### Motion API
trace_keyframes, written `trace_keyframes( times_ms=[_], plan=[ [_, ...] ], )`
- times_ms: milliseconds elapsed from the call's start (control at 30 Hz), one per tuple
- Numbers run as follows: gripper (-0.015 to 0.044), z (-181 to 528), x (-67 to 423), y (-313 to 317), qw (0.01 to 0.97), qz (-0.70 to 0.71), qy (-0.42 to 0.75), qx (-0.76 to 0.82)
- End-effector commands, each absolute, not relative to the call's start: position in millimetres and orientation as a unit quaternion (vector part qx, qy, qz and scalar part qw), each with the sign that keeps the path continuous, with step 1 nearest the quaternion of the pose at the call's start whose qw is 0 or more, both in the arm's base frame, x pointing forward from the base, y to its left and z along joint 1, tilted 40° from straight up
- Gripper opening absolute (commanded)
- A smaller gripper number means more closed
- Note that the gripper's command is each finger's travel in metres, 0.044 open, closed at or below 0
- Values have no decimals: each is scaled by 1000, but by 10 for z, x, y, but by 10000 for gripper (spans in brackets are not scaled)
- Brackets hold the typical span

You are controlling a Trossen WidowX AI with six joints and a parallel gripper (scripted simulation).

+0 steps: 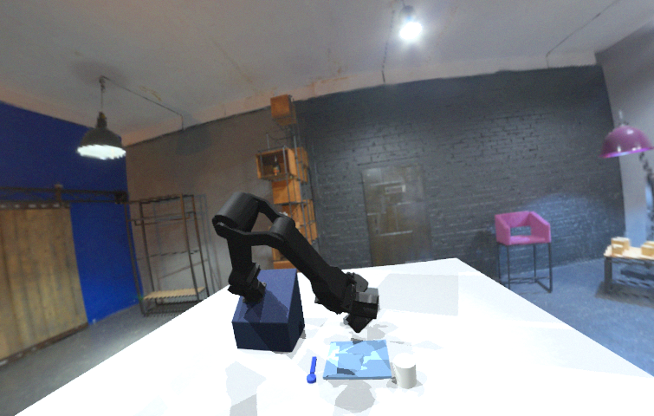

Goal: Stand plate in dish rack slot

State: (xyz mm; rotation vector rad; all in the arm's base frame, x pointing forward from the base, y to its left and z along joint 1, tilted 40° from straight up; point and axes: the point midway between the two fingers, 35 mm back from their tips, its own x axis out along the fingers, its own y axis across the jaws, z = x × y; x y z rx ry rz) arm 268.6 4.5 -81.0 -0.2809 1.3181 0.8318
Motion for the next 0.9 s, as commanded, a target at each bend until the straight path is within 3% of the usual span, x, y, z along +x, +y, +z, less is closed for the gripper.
trace_keyframes(
  times_ms=[0, 867],
  plan=[
    [0, -818, 2679, 28, 714, 403, 556, -139],
    [0, -708, 2694, -266, 773, 488, 243, -325]
  ],
)
